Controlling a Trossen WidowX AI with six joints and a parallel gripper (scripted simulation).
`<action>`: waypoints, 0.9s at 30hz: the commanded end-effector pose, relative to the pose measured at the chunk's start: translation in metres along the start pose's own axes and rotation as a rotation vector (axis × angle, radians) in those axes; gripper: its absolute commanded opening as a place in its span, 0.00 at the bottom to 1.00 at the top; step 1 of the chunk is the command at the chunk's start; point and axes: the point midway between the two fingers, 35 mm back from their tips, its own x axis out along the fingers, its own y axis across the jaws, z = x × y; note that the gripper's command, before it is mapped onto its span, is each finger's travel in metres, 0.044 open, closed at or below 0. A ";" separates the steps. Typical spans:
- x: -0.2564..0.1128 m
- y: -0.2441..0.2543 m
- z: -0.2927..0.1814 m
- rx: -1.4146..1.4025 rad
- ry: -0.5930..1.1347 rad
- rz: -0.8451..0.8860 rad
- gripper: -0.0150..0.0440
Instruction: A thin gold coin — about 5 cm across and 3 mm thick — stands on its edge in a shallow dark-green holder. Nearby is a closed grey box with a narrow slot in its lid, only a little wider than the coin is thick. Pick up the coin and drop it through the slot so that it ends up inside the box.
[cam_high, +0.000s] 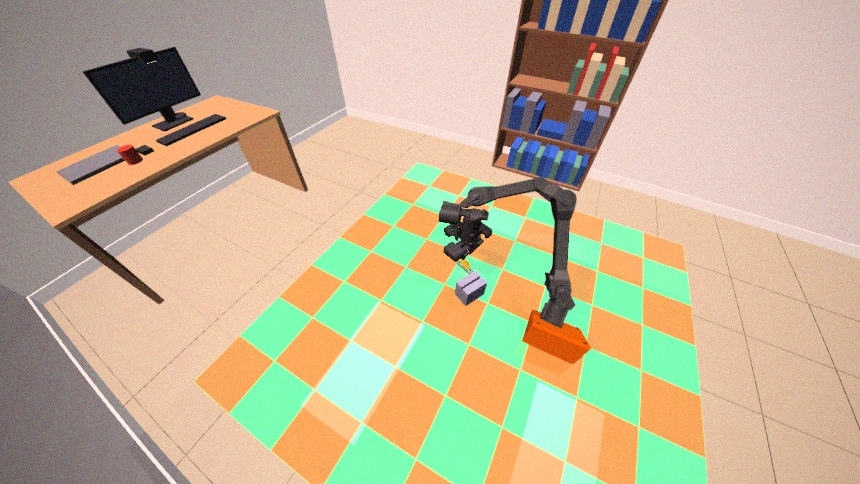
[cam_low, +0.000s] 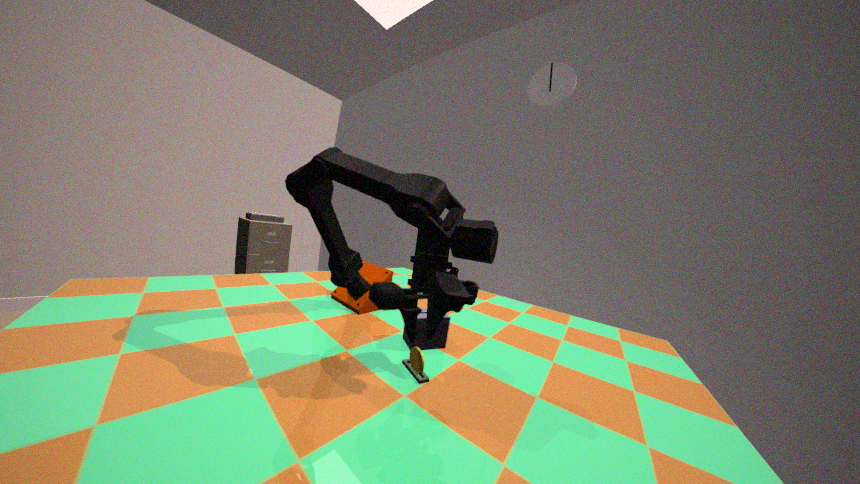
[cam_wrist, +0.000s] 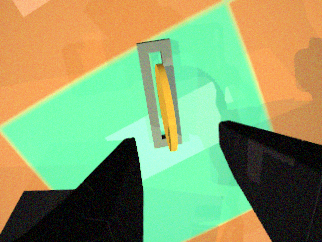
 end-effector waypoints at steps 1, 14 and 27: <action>0.009 -0.001 -0.001 -0.008 0.006 -0.007 0.53; 0.030 -0.001 -0.001 -0.007 0.006 -0.007 0.53; 0.051 -0.001 -0.001 -0.007 0.004 -0.009 0.53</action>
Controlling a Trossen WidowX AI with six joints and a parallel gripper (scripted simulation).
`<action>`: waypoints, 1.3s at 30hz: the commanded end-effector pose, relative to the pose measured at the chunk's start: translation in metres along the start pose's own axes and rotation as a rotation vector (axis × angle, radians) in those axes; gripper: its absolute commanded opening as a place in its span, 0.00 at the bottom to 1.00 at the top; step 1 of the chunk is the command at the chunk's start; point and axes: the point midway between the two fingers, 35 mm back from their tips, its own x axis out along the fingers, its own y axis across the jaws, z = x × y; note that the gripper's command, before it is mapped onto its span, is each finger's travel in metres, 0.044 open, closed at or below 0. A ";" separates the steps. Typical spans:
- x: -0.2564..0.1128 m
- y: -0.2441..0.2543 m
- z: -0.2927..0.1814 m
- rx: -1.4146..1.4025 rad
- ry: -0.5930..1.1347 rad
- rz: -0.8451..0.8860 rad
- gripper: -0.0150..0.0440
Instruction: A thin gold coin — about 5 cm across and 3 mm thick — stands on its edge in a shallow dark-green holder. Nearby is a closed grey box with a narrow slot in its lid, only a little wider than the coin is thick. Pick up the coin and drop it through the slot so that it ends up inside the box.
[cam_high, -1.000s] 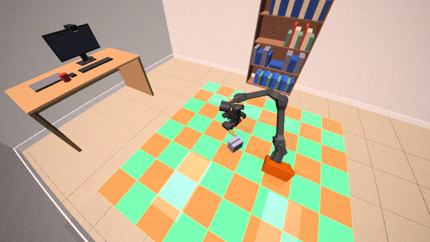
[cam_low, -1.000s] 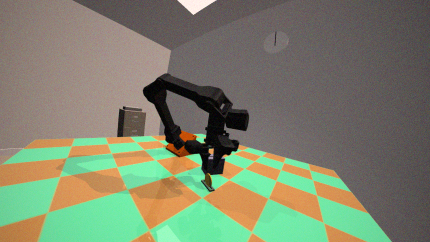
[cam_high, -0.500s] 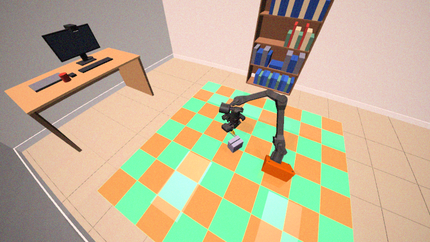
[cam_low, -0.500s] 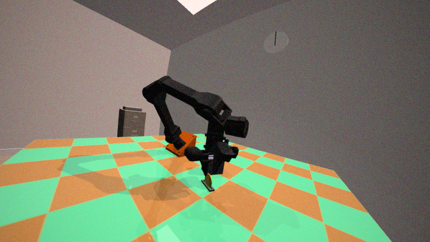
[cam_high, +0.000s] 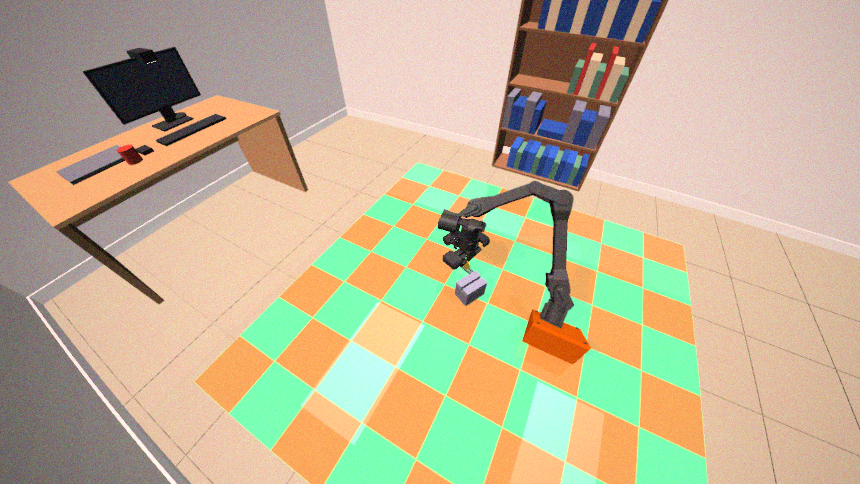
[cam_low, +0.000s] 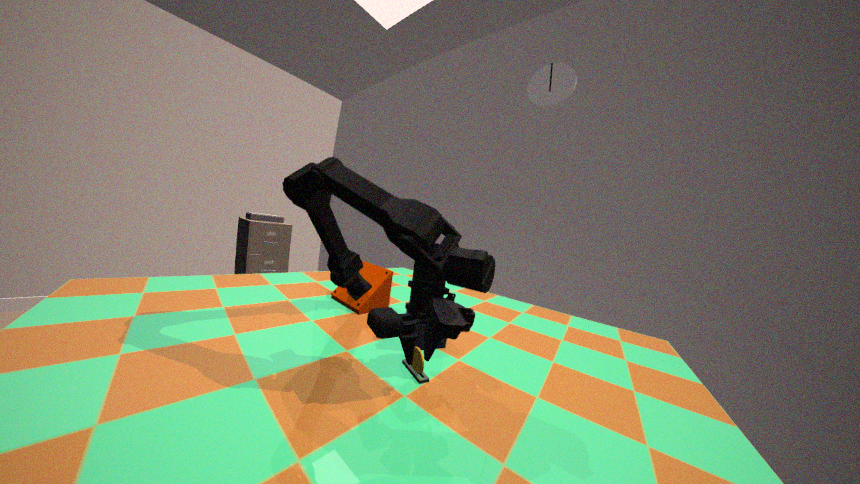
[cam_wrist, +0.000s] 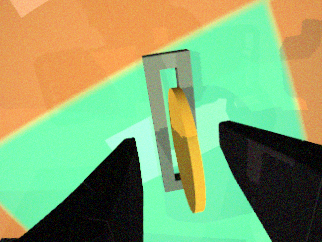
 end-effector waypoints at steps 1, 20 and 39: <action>0.009 -0.002 -0.002 -0.008 0.006 -0.008 0.53; 0.012 -0.002 -0.003 -0.008 0.006 -0.008 0.25; -0.032 0.002 0.001 -0.008 0.008 -0.002 0.25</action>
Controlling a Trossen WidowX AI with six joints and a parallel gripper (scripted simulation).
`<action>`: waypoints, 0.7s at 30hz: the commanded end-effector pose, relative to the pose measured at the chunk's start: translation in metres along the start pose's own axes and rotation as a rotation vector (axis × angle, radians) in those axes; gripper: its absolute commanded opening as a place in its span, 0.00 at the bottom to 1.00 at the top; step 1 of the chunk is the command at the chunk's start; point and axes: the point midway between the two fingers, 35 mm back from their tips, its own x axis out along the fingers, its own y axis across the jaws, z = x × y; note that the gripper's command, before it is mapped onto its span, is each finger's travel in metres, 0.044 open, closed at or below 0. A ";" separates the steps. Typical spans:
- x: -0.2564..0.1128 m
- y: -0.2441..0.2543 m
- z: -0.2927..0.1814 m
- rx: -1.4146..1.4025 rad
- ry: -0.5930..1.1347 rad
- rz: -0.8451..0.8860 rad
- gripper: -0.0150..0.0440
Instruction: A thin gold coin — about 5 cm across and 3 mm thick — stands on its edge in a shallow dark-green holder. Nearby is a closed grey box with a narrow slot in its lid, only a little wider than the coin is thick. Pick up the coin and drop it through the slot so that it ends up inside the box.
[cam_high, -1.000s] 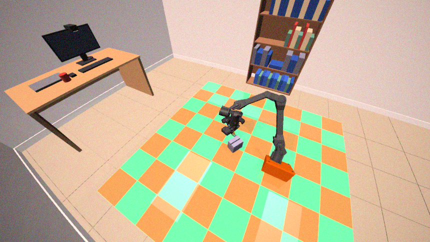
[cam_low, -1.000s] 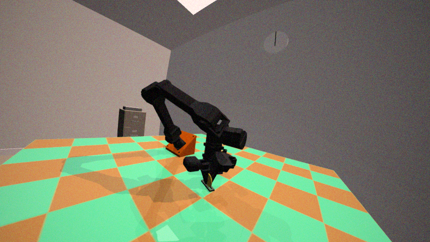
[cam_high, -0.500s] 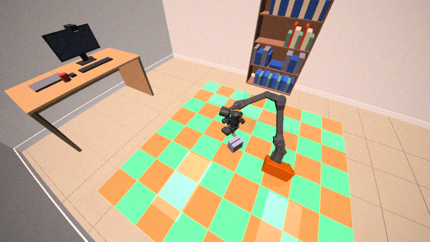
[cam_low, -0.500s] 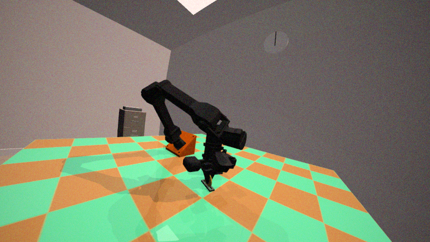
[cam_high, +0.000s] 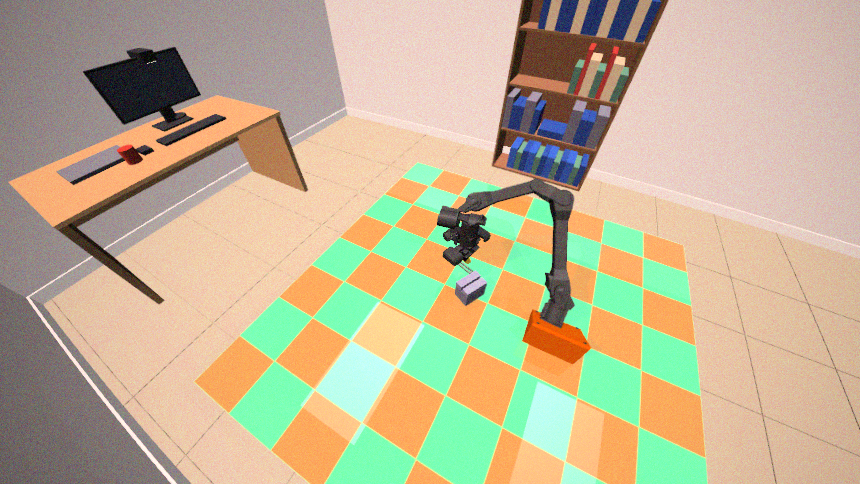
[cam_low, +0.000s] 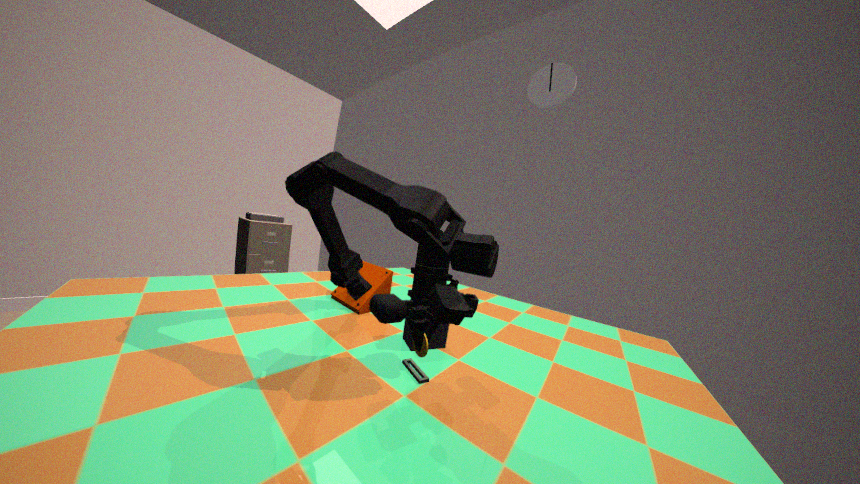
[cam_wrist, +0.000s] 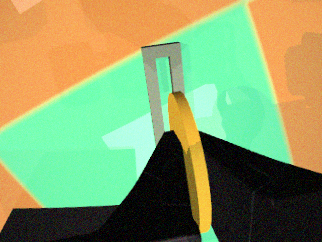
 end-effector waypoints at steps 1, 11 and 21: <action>-0.011 0.001 0.001 0.008 0.000 0.005 0.25; -0.037 0.000 0.000 0.007 0.001 0.005 0.25; -0.059 -0.001 -0.003 0.007 0.001 0.002 0.25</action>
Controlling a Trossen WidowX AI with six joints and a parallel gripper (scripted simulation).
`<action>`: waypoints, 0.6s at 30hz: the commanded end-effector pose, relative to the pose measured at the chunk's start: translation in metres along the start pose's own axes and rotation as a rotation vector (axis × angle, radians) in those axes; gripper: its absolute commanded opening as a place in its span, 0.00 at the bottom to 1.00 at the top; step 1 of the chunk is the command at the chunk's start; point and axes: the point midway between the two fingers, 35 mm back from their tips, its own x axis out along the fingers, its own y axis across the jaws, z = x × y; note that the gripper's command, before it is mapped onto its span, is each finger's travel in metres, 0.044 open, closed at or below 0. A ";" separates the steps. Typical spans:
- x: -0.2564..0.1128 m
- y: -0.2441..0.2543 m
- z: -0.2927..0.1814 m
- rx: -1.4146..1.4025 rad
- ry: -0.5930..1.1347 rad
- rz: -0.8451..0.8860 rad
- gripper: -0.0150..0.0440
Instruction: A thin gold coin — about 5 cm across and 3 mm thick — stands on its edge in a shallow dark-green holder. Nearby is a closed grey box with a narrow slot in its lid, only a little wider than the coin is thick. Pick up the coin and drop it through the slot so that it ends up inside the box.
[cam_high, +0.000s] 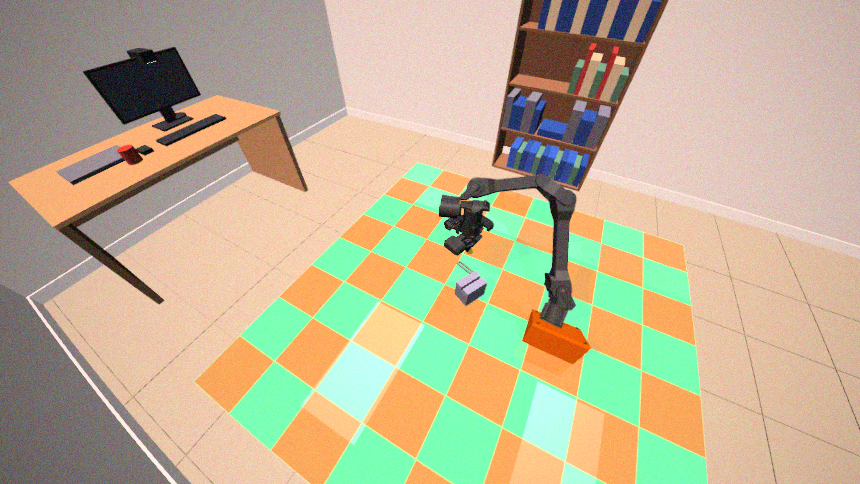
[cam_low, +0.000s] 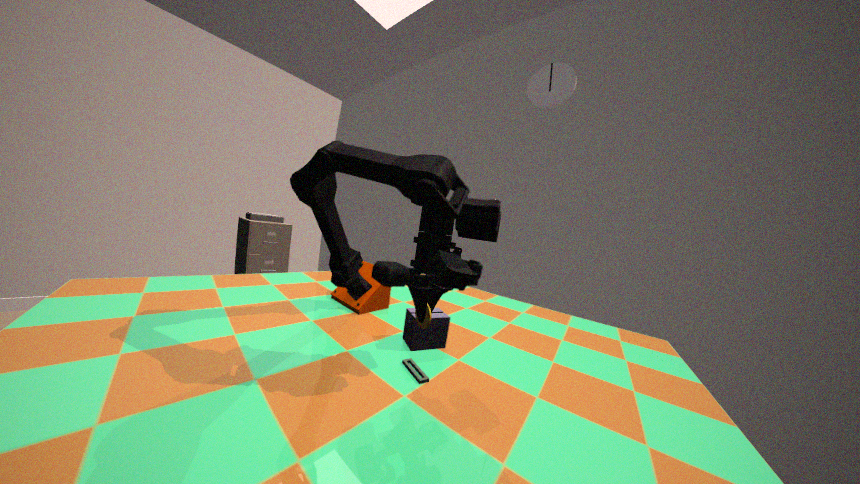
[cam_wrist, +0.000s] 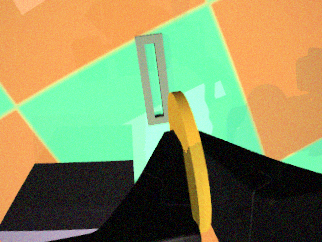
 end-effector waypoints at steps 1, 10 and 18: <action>-0.006 -0.001 0.000 0.002 0.002 0.002 0.25; -0.006 -0.002 0.001 -0.280 0.002 0.003 0.25; -0.007 -0.004 0.002 -0.552 0.001 0.003 0.25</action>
